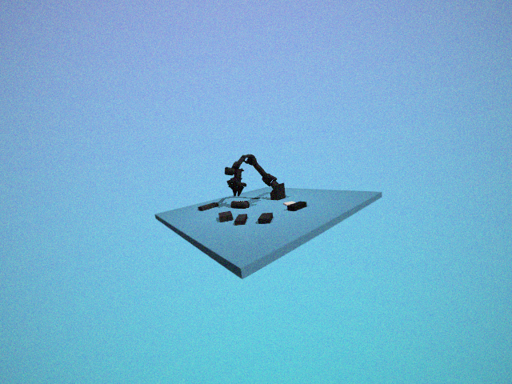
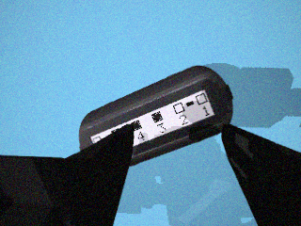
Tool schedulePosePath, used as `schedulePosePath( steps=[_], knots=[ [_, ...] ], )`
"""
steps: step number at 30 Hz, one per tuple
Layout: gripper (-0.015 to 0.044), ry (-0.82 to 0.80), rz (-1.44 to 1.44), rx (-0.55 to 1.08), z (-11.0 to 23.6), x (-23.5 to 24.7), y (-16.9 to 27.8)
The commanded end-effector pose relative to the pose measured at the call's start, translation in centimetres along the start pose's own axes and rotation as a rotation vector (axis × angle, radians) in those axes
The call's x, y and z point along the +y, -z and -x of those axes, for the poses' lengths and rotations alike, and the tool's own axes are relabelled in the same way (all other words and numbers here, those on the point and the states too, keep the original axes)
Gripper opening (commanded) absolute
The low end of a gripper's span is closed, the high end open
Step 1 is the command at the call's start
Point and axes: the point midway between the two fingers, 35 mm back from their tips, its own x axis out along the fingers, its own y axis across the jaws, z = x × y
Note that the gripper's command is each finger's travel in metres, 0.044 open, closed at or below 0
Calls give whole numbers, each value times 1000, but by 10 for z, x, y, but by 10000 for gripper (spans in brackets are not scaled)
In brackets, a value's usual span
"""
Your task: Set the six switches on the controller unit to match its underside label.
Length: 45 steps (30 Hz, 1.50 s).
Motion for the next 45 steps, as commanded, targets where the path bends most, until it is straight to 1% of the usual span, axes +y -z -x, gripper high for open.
schedulePosePath(
  steps=[1, 4, 12, 19, 26, 45],
  knots=[
    [368, 23, -183, 40, -1, -5, -5],
    [440, 47, -341, 75, -2, -8, -8],
    [440, 140, -758, 144, -5, -16, -16],
    [440, 240, -1080, 170, -7, -22, -22],
    [440, 243, -1089, 171, -8, -23, -22],
    [440, 243, -1121, 178, -38, -26, -15]
  ],
)
